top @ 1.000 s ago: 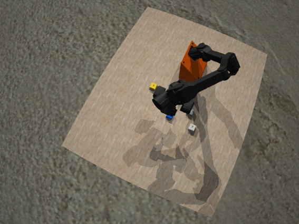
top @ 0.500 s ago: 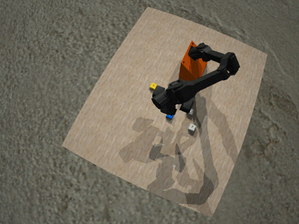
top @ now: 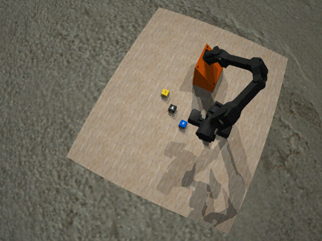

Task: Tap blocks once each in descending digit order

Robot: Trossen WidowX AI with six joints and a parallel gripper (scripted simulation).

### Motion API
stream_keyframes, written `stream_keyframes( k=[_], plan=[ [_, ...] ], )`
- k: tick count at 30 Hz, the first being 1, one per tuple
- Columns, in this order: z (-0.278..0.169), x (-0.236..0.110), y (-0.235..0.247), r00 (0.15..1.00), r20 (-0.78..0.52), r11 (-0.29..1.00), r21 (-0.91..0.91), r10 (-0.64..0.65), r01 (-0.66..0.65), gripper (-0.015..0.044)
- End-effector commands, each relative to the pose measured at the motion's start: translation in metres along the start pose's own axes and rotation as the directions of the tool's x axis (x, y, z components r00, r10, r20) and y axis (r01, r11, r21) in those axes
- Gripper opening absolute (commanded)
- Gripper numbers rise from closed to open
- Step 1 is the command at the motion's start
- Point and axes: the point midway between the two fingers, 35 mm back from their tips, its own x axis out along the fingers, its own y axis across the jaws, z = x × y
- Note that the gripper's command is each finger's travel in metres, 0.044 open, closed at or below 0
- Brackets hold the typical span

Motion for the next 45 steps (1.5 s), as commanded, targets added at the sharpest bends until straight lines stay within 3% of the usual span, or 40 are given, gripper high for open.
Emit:
stream_keyframes(
  k=[1, 3, 9, 16, 28, 45],
  plan=[
    [0.0, -0.002, 0.011, 1.0, 0.0, 1.0, 0.023, 0.002, -0.002, 0.04],
    [0.0, 0.006, 0.011, 1.0, -0.003, 1.0, 0.02, 0.002, -0.002, 0.0348],
    [-0.001, 0.074, 0.011, 1.0, -0.003, 1.0, 0.02, 0.005, -0.005, 0.019],
    [0.0, 0.079, 0.011, 1.0, 0.001, 1.0, 0.022, 0.006, -0.006, 0.002],
    [0.0, 0.08, 0.011, 1.0, 0.001, 1.0, 0.022, 0.006, -0.006, 0.002],
    [0.0, 0.107, 0.012, 1.0, 0.001, 1.0, 0.022, 0.007, -0.007, 0.002]
  ],
)
